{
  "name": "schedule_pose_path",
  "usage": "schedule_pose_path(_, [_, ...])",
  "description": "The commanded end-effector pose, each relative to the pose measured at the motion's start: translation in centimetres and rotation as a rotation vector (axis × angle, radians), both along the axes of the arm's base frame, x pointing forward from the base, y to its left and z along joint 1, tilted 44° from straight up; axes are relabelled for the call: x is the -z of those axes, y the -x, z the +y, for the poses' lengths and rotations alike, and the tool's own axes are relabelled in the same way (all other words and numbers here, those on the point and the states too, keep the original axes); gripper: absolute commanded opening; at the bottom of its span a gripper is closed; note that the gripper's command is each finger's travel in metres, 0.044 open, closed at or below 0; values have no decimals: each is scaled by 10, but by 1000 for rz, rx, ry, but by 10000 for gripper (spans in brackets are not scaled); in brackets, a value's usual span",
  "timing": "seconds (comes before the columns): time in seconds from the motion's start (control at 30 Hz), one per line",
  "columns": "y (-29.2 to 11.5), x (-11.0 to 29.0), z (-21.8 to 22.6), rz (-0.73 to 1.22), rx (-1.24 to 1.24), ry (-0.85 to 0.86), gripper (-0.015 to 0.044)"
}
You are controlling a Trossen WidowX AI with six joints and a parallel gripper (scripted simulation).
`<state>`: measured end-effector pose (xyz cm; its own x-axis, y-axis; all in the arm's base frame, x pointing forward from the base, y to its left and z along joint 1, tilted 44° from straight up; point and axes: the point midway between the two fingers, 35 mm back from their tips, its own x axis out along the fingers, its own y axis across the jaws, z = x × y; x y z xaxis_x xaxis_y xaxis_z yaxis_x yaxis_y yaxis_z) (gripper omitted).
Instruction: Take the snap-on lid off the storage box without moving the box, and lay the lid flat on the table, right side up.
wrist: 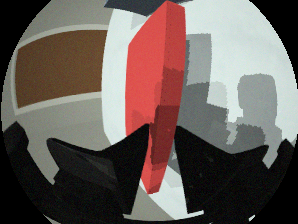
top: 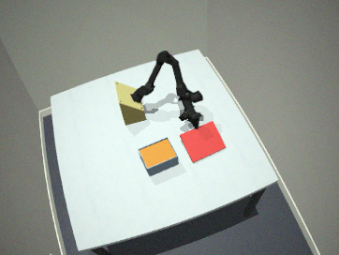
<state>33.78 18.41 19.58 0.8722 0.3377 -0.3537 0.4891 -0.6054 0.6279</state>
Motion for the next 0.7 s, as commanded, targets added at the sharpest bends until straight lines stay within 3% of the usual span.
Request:
schedule_pose_path(0.0, [0, -3, 0, 1, -4, -3, 210])
schedule_pose_path(0.07, [0, -3, 0, 1, -4, -3, 263])
schedule_pose_path(0.13, [0, -3, 0, 1, -4, -3, 275])
schedule_pose_path(0.33, [11, 2, 1, 2, -4, -4, 432])
schedule_pose_path(0.67, [31, 5, 4, 4, -4, -4, 440])
